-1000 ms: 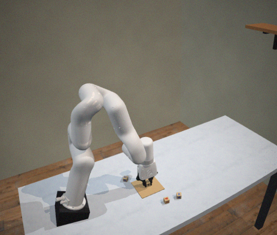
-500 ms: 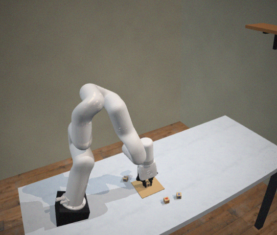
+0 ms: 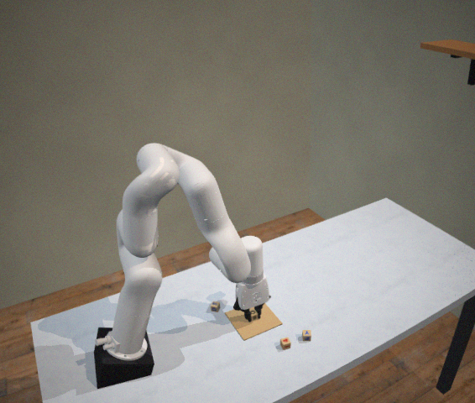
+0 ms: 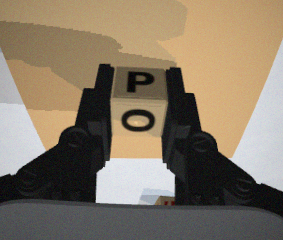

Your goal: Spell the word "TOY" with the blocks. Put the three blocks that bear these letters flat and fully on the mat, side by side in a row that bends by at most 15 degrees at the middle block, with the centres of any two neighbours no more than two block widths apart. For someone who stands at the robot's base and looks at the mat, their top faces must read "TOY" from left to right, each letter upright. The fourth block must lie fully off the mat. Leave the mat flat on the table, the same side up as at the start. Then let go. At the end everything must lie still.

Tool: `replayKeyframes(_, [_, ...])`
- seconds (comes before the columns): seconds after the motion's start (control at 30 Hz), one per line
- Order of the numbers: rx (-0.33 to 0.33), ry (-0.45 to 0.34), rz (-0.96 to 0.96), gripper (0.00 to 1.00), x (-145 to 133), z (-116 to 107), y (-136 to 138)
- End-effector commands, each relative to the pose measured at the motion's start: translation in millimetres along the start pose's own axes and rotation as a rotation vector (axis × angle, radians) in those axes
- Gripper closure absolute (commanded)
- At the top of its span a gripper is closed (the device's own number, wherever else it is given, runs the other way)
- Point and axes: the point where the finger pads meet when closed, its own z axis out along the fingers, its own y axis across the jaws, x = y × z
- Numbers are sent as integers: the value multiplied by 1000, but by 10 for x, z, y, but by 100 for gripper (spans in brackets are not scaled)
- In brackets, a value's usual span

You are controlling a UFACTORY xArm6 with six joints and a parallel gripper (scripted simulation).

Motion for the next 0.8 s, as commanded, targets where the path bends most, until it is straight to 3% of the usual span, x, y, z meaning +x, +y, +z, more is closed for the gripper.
replayKeyframes(0.0, [-3,0,0,79,0,-7,13])
replayKeyframes(0.57, [-3,0,0,79,0,-7,13])
replayKeyframes(0.77, [-3,0,0,70,0,-7,13])
